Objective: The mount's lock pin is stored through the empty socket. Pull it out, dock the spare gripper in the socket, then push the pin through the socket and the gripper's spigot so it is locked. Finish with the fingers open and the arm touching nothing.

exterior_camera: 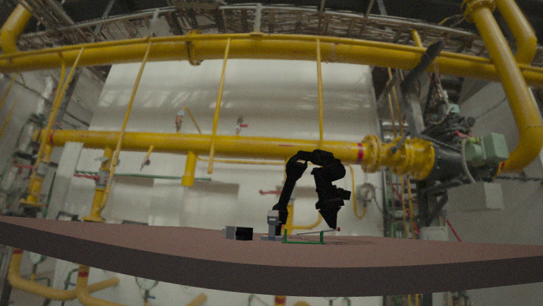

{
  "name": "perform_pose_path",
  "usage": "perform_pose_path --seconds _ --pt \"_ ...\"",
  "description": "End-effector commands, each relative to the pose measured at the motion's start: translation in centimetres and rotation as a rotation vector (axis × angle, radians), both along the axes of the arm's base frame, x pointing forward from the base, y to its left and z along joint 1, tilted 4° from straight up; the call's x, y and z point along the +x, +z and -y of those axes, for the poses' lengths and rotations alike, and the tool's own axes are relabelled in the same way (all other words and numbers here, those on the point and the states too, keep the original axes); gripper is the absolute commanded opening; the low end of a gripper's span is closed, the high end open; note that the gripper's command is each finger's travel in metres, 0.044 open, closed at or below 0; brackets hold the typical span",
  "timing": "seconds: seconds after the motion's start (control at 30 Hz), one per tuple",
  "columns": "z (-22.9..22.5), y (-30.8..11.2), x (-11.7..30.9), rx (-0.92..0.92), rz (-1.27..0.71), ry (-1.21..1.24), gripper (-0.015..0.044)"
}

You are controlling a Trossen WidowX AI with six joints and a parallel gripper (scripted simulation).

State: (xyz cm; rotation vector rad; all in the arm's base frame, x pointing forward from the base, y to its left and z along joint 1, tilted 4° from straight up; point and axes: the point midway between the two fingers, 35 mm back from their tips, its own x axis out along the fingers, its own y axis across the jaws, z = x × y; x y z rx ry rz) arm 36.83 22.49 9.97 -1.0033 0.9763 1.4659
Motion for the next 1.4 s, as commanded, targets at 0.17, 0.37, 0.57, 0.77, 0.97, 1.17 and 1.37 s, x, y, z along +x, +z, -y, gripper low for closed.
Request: perform_pose_path --seconds 0.17,0.37,0.57,0.77,0.97,1.17,1.37 --pt "0.3 2.4 -0.1 -0.004 -0.009 -0.003 0.02" --pt "0.5 4.1 -0.3 -0.008 -0.018 -0.006 0.02" --pt "0.5 4.0 -0.4 -0.01 -0.021 -0.008 0.0305" --pt "5.1 7.4 0.8 -0.072 0.058 -0.008 0.02" --pt "7.0 8.8 1.1 -0.1 0.087 -0.008 0.018" --pt "6.7 6.8 1.3 -0.1 0.087 -0.008 0.018" --pt "6.4 2.1 1.2 -0.099 0.087 -0.008 0.018"
